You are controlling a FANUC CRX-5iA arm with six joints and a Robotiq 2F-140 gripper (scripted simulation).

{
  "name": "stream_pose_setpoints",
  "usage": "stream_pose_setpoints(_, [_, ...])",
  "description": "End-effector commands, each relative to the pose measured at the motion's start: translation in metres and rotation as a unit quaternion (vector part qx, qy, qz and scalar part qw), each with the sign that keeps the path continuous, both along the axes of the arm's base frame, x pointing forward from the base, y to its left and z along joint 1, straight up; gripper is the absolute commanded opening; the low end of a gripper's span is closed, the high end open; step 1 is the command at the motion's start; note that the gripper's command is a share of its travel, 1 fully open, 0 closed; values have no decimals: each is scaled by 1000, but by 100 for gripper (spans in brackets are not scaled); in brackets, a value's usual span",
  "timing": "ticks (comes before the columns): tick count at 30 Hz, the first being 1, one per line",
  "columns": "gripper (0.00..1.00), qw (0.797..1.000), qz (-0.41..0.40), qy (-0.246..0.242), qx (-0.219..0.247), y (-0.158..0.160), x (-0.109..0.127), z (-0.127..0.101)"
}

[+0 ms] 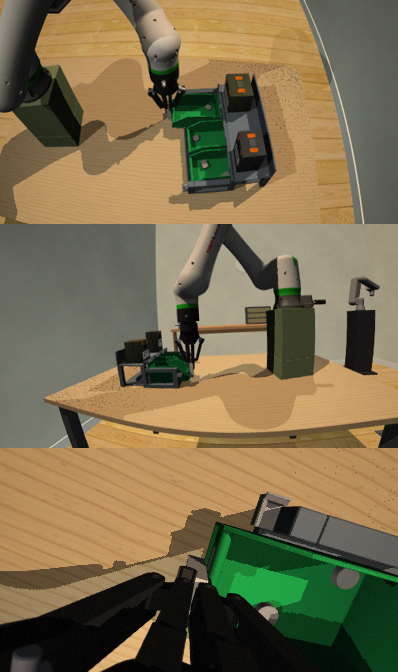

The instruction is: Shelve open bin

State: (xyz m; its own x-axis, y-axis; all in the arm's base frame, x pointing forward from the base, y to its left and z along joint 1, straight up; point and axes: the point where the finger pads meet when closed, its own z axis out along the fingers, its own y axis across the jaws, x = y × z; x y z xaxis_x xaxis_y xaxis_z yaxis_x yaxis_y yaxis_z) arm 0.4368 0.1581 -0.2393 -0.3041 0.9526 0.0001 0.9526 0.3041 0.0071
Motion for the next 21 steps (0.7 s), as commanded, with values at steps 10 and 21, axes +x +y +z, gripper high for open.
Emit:
stream_pose_setpoints(10, [0,1000,0,0,0,2,6,0])
stream_pose_setpoints(21, [0,1000,0,0,0,4,13,0])
